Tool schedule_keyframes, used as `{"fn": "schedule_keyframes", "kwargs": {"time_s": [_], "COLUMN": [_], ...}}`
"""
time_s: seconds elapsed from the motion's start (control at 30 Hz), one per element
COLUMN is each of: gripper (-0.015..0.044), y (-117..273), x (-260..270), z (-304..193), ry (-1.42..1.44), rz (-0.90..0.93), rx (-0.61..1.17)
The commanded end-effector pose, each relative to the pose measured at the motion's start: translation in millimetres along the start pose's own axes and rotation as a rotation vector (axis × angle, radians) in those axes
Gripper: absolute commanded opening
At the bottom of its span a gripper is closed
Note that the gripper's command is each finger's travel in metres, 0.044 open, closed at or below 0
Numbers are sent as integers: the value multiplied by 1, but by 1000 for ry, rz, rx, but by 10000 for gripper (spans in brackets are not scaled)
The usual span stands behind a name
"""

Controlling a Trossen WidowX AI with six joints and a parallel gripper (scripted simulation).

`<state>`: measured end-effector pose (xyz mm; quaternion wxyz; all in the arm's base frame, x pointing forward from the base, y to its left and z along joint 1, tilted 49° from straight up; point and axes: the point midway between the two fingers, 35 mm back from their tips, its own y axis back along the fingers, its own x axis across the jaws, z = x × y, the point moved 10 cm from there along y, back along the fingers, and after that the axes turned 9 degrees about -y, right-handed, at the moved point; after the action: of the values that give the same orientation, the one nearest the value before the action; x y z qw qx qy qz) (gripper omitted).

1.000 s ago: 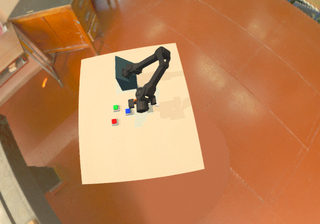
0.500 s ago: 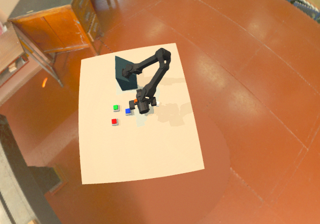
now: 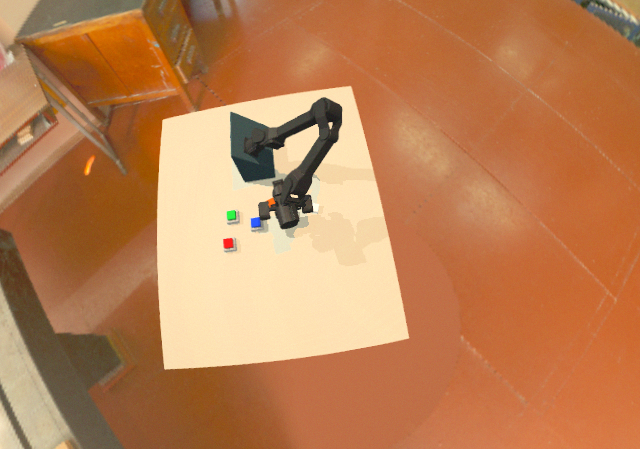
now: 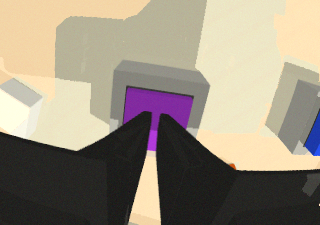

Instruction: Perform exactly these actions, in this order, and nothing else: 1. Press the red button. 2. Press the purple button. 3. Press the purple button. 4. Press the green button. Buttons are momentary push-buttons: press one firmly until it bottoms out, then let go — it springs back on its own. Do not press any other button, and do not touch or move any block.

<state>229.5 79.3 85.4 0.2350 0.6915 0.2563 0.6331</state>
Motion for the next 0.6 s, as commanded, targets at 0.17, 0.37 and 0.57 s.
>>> {"fn": "schedule_keyframes", "kwargs": {"time_s": [0.17, 0.37, 0.57], "gripper": [20, 20, 20], "y": [-1, 34, 31], "x": [-1, -1, -1], "z": [-1, -1, -1], "ry": [-5, -5, -5], "rz": [-1, -2, -3], "rx": [6, 6, 6]}}
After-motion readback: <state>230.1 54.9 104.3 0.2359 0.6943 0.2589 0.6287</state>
